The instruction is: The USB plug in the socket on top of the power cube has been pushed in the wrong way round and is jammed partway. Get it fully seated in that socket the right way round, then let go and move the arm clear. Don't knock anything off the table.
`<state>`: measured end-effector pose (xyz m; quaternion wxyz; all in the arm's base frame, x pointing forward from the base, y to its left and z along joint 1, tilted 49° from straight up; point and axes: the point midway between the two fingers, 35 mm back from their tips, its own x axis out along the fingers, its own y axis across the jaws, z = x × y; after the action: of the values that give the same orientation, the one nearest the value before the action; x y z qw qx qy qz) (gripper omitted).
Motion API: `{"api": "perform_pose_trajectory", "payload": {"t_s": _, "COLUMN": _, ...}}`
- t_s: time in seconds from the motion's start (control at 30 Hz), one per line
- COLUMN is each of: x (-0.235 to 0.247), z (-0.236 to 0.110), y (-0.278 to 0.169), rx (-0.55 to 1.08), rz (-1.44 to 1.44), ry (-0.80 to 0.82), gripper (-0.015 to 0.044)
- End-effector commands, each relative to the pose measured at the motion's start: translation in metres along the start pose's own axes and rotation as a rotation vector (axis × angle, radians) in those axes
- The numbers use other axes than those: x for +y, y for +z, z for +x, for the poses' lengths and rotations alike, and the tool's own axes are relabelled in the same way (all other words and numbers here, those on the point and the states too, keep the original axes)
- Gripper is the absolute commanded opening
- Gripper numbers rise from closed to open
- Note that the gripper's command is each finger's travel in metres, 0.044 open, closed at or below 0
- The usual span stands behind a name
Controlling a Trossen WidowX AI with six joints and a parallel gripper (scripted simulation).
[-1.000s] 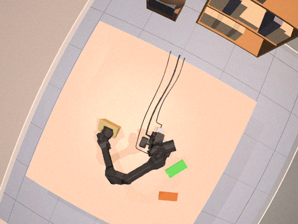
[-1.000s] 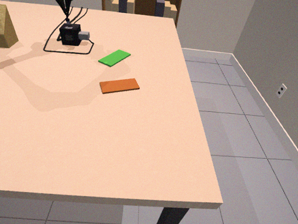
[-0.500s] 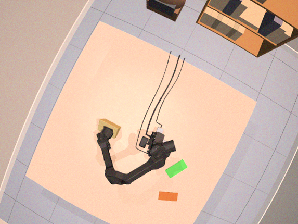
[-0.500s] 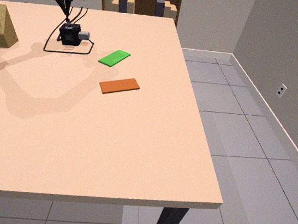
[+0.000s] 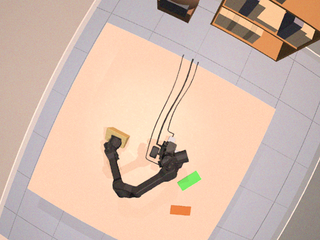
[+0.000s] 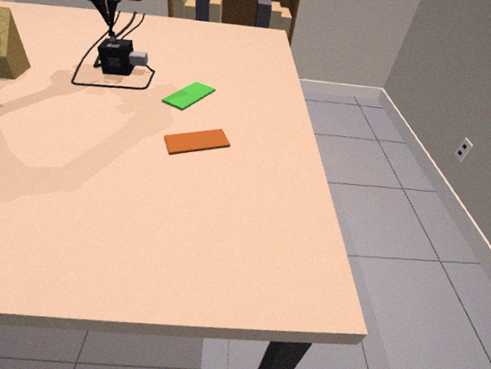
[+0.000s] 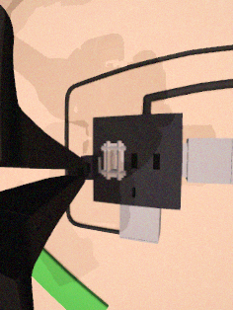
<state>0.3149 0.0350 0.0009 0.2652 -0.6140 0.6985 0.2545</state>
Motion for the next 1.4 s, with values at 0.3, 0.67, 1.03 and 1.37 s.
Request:
{"api": "perform_pose_trajectory", "payload": {"t_s": 0.3, "x": 0.0006, "z": 0.0015, "y": 0.0011, "rx": -0.010, "rz": 0.008, "ry": 0.002, "gripper": 0.0000}}
{"api": "perform_pose_trajectory", "payload": {"t_s": 0.67, "x": 0.0009, "z": 0.0028, "y": 0.0018, "rx": -0.015, "rz": 0.012, "ry": 0.002, "gripper": 0.0000}}
{"api": "perform_pose_trajectory", "payload": {"t_s": 1.03, "x": 0.0012, "z": 0.0042, "y": 0.0024, "rx": -0.020, "rz": 0.017, "ry": 0.001, "gripper": 0.0000}}
{"api": "perform_pose_trajectory", "payload": {"t_s": 1.37, "x": 0.0014, "z": 0.0054, "y": 0.0029, "rx": -0.024, "rz": 0.022, "ry": 0.001, "gripper": 0.0000}}
